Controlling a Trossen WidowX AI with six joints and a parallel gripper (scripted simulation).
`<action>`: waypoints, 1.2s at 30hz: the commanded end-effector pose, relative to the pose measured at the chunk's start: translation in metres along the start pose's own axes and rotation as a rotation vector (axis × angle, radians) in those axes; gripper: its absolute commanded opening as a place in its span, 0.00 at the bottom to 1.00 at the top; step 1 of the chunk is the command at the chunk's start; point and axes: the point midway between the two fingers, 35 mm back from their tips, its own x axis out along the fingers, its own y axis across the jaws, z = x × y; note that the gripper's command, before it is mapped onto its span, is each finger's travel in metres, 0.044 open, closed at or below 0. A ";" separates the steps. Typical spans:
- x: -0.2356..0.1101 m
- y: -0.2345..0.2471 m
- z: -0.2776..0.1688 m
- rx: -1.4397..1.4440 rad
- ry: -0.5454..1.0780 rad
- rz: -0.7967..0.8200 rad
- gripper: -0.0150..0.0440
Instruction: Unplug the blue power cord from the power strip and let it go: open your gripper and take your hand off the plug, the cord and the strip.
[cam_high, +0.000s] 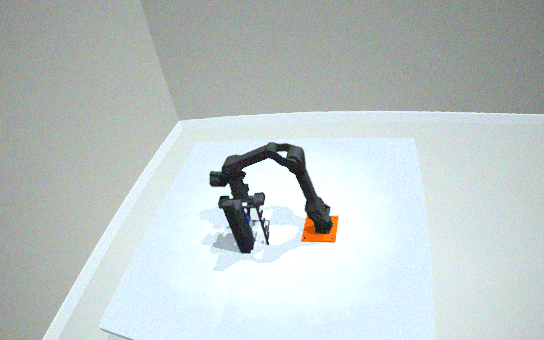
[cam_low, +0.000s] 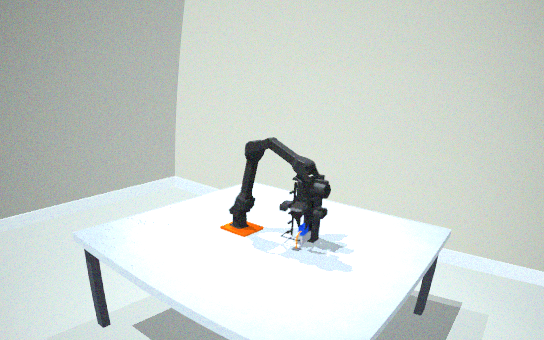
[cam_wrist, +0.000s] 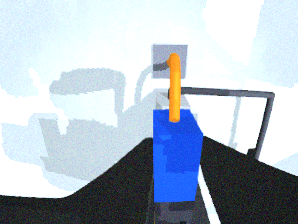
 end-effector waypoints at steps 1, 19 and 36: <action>-0.006 -0.004 0.040 0.049 -0.090 -0.002 0.25; -0.004 -0.006 0.035 0.051 -0.088 -0.003 0.74; -0.022 -0.009 0.094 0.051 -0.094 -0.004 1.00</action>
